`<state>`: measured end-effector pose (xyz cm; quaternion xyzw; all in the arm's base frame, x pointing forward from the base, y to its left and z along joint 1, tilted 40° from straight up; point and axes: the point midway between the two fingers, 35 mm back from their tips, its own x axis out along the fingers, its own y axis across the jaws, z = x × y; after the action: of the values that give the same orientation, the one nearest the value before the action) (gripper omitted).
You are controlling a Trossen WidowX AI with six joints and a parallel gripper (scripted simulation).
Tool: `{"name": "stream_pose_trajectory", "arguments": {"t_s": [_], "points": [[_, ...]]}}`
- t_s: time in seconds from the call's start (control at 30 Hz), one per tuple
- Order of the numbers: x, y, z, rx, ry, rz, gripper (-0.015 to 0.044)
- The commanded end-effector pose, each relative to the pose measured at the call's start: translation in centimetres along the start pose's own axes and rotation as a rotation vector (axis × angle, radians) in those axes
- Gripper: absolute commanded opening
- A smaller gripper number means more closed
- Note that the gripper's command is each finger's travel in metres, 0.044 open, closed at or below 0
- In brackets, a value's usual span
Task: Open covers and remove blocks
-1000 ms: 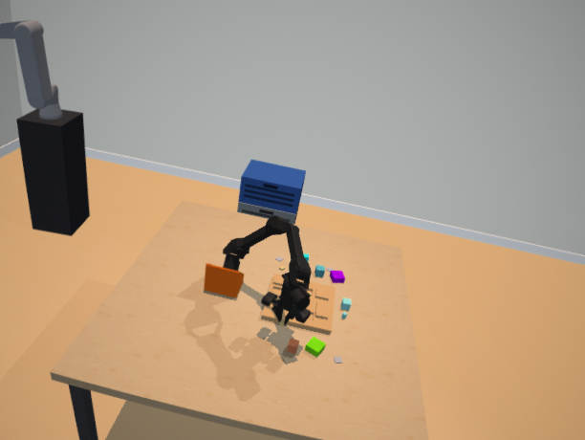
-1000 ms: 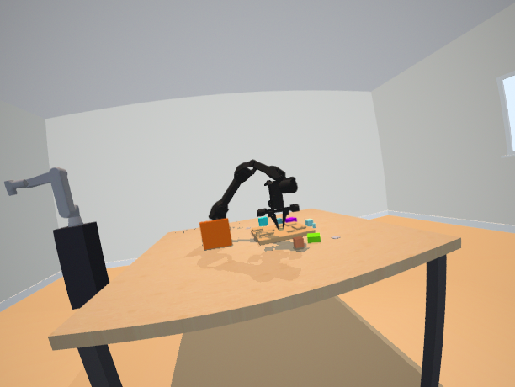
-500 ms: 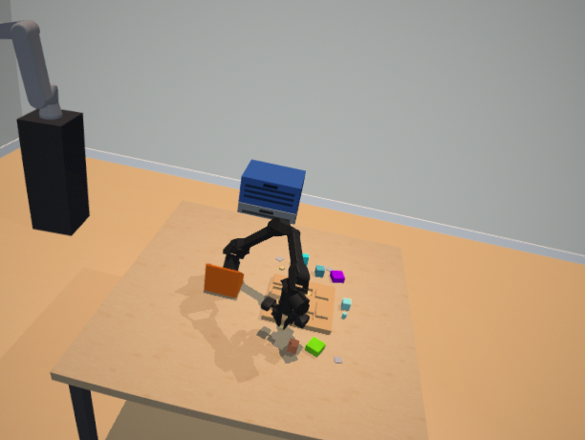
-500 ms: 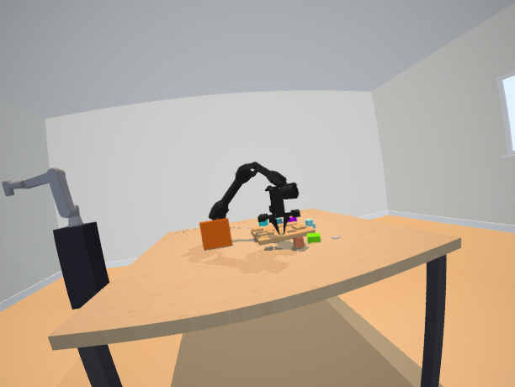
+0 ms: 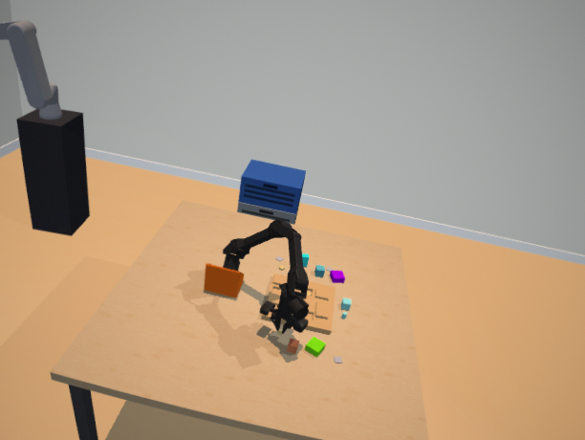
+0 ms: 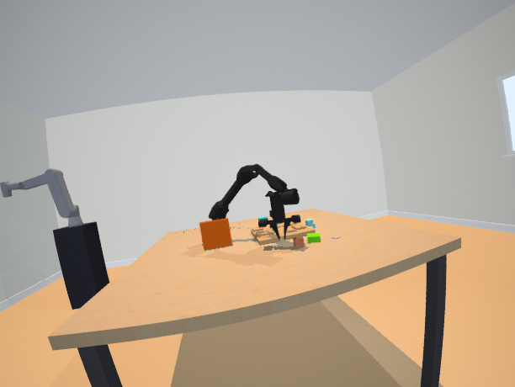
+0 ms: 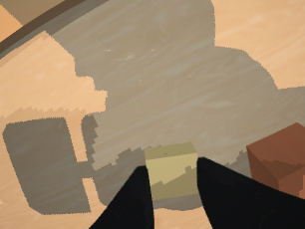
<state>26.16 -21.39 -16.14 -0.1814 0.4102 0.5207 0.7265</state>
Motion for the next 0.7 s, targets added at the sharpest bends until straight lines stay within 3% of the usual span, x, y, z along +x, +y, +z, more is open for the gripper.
{"name": "stream_pose_trajectory", "arguments": {"t_s": [0.0,0.63,0.67], "points": [[1.3,0.4,0.2,0.008,-0.010,0.012,0.0080],[2.8,0.6,0.3,0.008,-0.011,0.012,0.0080],[2.4,0.4,0.2,0.001,-0.005,0.008,0.0106]]}}
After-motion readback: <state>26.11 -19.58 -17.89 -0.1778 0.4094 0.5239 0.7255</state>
